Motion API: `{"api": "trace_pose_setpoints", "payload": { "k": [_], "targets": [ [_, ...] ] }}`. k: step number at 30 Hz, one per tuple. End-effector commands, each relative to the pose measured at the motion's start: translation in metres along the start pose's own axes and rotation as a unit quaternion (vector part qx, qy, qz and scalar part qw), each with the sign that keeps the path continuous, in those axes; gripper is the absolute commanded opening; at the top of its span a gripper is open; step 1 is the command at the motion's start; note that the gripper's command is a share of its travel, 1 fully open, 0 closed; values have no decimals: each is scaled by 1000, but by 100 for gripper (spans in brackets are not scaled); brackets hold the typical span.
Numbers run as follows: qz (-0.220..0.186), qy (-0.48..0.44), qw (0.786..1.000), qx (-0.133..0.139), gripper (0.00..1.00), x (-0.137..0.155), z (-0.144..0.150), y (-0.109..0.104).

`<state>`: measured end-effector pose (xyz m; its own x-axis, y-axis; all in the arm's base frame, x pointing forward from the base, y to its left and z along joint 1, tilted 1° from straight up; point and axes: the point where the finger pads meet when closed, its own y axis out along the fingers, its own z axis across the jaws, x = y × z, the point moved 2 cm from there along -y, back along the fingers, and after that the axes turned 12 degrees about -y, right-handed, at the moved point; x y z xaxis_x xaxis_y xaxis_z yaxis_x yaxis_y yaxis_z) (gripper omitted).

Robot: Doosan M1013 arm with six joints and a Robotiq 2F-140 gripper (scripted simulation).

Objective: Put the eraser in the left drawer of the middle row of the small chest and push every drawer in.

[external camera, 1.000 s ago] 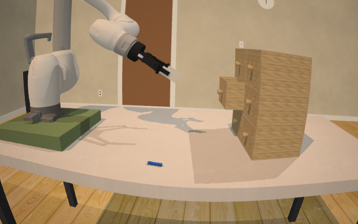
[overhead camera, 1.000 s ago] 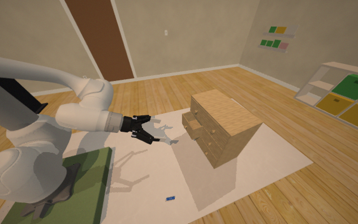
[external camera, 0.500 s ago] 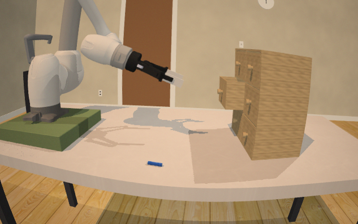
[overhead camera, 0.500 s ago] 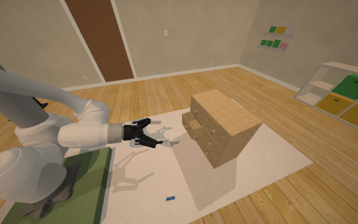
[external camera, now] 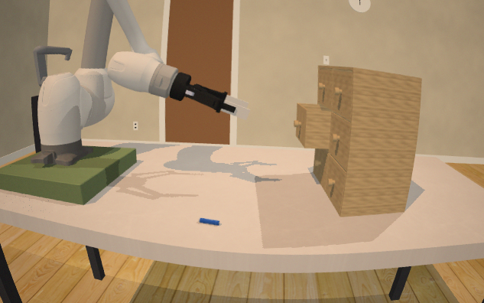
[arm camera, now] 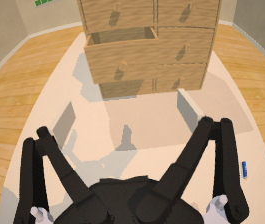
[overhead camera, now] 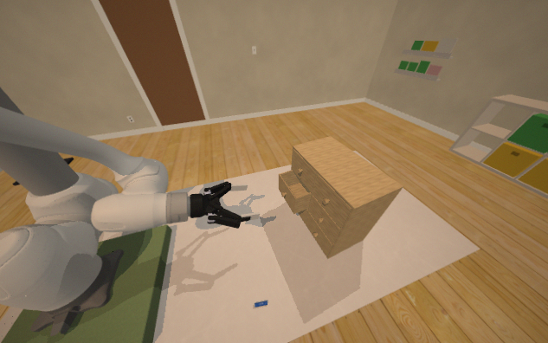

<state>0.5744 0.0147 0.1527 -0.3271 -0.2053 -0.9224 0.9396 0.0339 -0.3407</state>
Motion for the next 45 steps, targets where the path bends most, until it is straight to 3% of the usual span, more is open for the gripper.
{"api": "trace_pose_setpoints", "payload": {
  "k": [1,2,29,45],
  "targets": [
    [0,1,1000,-1,100,2,0,-1],
    [0,1,1000,-1,0,2,0,-1],
    [0,1,1000,-1,0,2,0,1],
    [0,1,1000,-1,0,0,0,39]
  ]
}}
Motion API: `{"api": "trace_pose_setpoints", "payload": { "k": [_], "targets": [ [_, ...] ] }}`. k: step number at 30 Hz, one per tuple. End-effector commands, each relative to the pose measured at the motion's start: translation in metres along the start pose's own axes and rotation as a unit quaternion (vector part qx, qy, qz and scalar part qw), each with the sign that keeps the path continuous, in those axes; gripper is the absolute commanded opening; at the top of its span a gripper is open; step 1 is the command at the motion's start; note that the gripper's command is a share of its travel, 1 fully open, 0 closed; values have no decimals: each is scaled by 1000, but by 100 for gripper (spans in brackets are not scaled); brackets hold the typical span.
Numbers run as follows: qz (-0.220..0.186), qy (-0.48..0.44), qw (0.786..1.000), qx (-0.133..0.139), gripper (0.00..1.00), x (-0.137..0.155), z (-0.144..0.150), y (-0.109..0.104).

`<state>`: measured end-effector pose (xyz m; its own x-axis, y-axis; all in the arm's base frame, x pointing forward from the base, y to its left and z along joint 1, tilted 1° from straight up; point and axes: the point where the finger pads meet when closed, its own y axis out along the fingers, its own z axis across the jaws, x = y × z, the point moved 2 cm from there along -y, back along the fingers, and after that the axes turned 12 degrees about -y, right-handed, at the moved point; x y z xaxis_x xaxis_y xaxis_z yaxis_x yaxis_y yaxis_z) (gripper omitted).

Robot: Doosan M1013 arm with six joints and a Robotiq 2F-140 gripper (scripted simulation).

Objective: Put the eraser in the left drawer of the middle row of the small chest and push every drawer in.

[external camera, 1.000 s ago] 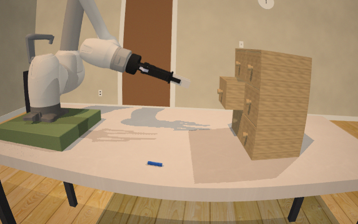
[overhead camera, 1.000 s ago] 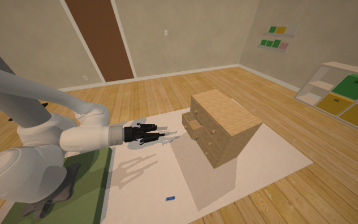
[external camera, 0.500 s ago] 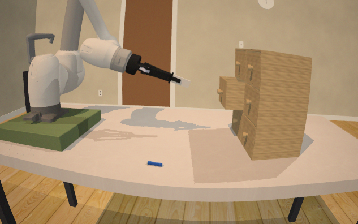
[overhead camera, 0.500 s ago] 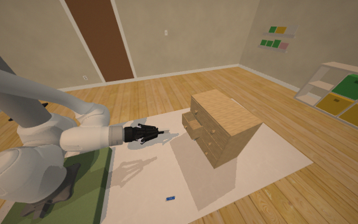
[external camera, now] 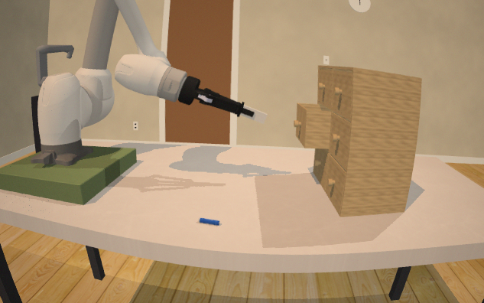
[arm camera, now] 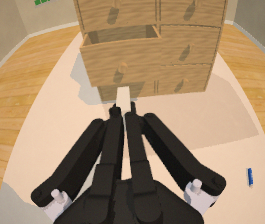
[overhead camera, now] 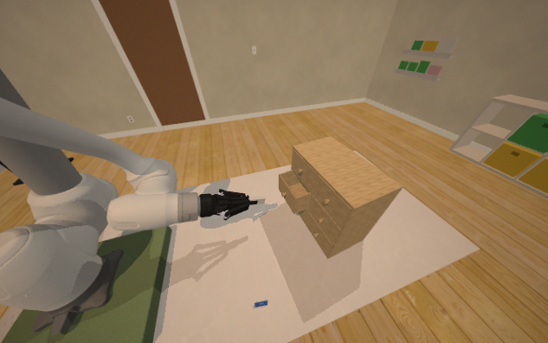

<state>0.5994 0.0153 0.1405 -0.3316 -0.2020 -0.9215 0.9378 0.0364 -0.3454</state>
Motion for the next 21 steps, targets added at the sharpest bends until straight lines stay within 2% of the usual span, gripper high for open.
{"api": "trace_pose_setpoints", "payload": {
  "k": [1,10,21],
  "targets": [
    [2,-1,1000,1,0,-3,0,15],
    [2,-1,1000,1,0,-4,1,37],
    [2,-1,1000,1,0,-4,1,40]
  ]
}}
